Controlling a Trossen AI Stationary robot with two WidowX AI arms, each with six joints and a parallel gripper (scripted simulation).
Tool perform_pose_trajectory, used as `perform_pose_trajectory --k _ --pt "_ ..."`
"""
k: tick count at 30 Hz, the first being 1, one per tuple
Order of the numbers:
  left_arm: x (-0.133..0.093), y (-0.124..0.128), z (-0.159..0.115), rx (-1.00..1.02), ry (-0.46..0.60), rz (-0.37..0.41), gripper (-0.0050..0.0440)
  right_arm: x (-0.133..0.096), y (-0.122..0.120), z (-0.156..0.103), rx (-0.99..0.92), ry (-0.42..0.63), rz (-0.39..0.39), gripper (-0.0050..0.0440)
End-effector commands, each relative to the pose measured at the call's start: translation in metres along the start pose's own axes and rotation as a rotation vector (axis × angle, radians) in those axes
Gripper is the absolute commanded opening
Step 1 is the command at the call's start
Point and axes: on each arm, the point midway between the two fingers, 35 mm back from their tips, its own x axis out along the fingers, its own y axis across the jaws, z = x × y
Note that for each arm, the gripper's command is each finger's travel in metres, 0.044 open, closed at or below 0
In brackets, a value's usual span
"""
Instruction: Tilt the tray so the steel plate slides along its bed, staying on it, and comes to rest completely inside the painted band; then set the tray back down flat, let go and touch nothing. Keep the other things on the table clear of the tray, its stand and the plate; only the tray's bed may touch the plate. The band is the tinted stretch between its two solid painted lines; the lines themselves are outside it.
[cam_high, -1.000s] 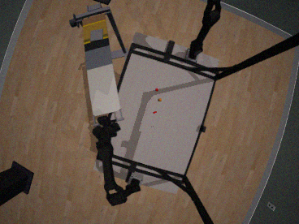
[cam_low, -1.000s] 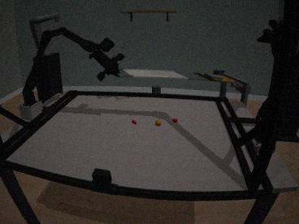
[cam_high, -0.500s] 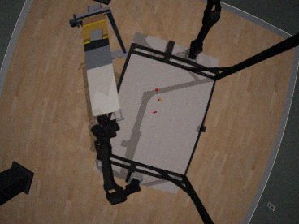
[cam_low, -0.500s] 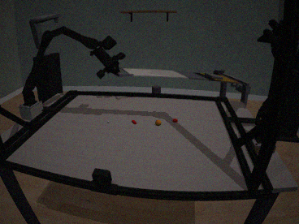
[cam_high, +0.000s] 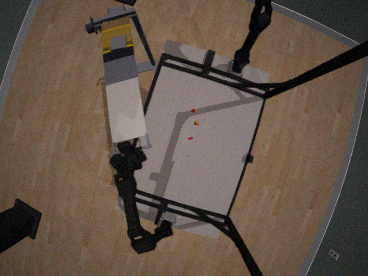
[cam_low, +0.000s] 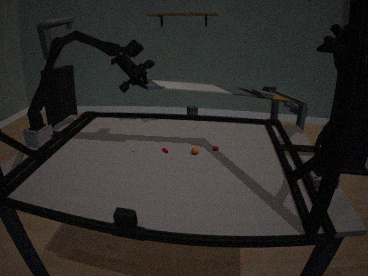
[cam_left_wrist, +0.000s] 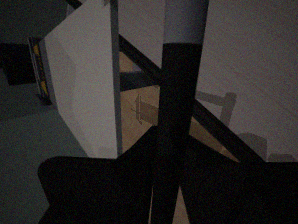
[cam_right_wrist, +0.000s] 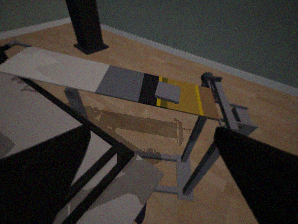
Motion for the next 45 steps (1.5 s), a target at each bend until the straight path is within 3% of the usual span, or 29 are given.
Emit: perform_pose_trajectory --k 1,45 --pt "-0.021 0.024 -0.001 0.000 0.005 0.070 0.0000 0.000 0.000 0.000 -0.001 -0.001 0.002 0.0440" --pt "-0.040 0.047 -0.001 0.001 0.005 0.126 0.0000 0.000 0.000 0.000 -0.001 -0.001 0.002 0.0440"
